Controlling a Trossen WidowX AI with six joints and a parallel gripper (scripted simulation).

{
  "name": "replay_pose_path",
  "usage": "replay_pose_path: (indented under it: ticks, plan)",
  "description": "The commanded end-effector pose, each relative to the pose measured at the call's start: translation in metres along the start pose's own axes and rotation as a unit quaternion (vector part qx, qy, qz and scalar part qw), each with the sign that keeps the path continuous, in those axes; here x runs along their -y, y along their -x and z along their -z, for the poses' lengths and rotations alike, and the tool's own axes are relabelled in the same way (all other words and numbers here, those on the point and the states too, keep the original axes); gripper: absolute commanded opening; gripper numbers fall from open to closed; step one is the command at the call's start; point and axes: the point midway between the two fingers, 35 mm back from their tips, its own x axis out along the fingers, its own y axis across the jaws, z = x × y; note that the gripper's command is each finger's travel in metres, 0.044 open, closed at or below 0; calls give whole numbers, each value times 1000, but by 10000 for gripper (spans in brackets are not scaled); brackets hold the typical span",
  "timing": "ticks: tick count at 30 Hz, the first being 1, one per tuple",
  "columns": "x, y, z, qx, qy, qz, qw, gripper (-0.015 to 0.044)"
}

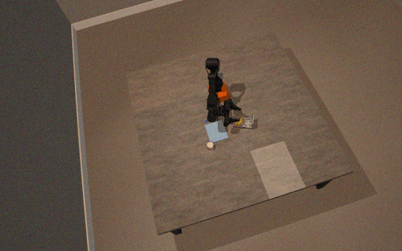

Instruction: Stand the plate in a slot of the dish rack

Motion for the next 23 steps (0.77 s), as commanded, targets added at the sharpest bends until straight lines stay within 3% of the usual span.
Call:
replay_pose_path:
  ticks: [1, 5, 23]
  plan:
    - [0, 4, -27, 4, -3, -2, 1000, 400]
    - [2, 4, -28, -4, -11, 0, 1000, 400]
    - [28, 13, -25, -212, -210, 80, 951, 400]
